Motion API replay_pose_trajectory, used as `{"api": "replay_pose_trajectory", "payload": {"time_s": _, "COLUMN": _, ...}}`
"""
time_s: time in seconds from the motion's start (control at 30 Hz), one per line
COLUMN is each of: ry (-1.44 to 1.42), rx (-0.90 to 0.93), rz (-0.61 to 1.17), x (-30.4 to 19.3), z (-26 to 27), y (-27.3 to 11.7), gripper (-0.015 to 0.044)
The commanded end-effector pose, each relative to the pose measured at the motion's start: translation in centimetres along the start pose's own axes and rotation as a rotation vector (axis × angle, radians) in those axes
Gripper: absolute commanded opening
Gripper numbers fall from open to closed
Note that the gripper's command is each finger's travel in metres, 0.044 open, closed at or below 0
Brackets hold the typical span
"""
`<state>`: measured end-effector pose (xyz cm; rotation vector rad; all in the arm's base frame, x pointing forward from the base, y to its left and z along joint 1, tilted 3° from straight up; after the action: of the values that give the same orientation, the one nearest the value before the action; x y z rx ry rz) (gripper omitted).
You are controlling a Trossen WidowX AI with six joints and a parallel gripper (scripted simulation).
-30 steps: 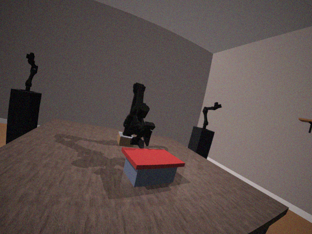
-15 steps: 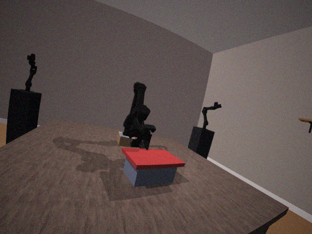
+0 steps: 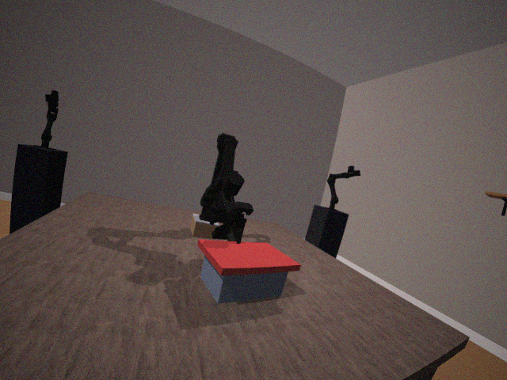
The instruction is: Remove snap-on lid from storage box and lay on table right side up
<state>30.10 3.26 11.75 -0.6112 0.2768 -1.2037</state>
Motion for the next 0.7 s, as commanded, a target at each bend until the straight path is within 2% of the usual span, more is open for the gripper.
{"api": "replay_pose_trajectory", "payload": {"time_s": 0.0, "ry": 0.0, "rx": 0.0, "rz": 0.0, "x": 0.02, "z": 0.1, "y": -0.06, "gripper": 0.0}}
{"api": "replay_pose_trajectory", "payload": {"time_s": 0.67, "ry": 0.0, "rx": 0.0, "rz": 0.0, "x": 0.06, "z": 0.39, "y": -0.34, "gripper": 0.0}}
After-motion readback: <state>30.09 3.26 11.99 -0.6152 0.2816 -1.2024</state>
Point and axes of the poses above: the point midway between the two fingers, 35 mm back from their tips, its own y axis out along the fingers, its own z axis across the jaws, x = y × z, the point moved 7 cm from there along -y, back along the fingers, and after that the axes turned 9 degrees about -y, right-handed, at the moved point
